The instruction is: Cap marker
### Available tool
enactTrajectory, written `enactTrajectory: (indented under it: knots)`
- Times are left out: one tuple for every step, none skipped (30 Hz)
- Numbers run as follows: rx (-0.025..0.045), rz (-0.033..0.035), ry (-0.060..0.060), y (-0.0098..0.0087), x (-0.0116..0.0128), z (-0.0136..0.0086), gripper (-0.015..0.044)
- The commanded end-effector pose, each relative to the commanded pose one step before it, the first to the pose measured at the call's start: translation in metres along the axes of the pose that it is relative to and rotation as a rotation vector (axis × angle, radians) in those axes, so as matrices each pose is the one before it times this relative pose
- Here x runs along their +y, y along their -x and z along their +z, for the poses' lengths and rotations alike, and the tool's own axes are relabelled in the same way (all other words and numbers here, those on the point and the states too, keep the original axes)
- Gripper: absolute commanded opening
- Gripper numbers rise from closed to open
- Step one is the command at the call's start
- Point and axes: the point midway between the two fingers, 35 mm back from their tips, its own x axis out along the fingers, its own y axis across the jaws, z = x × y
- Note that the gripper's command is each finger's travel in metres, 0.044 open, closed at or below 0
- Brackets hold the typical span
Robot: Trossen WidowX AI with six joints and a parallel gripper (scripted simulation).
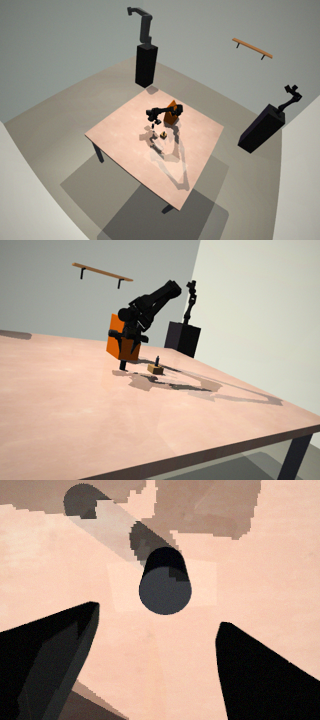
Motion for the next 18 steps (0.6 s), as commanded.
enactTrajectory:
  knots:
    - [-0.00648, 0.00556, -0.0063, -0.00552, -0.00037, -0.00021, 0.0247]
    - [0.00001, 0.00013, 0.0, -0.00366, -0.00032, -0.00016, 0.0247]
    - [0.00006, 0.00026, 0.0, -0.00546, -0.00044, -0.00034, 0.0247]
    - [0.00007, 0.00022, 0.0, -0.00361, -0.00028, -0.00029, 0.0247]
    - [0.00003, 0.00008, 0.0, -0.0012, -0.00009, -0.00011, 0.0247]
    - [0.0, 0.0, 0.0, 0.0, 0.0, 0.0, 0.0247]
    - [-0.00001, -0.00002, 0.0, -0.00027, -0.00001, 0.00002, 0.0247]
    - [-0.00004, -0.00005, 0.0, -0.00082, -0.00002, 0.00007, 0.0247]
    - [-0.00006, -0.00007, 0.0, -0.00137, -0.00003, 0.00011, 0.0247]
    - [-0.00007, -0.00007, 0.0, -0.00166, -0.00003, 0.00012, 0.0247]
    - [-0.00006, -0.00006, 0.0, -0.00166, -0.00003, 0.00011, 0.0247]
    - [-0.00006, -0.00005, 0.0, -0.00165, -0.00002, 0.0001, 0.0247]
    - [-0.00005, -0.00003, 0.0, -0.00165, -0.00002, 0.00009, 0.0247]
    - [-0.00004, -0.00002, 0.0, -0.00165, -0.00002, 0.00008, 0.0247]
    - [-0.00004, -0.00001, 0.0, -0.00164, -0.00001, 0.00007, 0.0247]
    - [-0.00003, 0.00001, 0.0, -0.00164, -0.00001, 0.00006, 0.0247]
    - [-0.00002, 0.00002, 0.0, -0.00164, -0.00001, 0.00004, 0.0247]
    - [-0.00002, 0.00003, 0.0, -0.00164, 0.0, 0.00003, 0.0247]
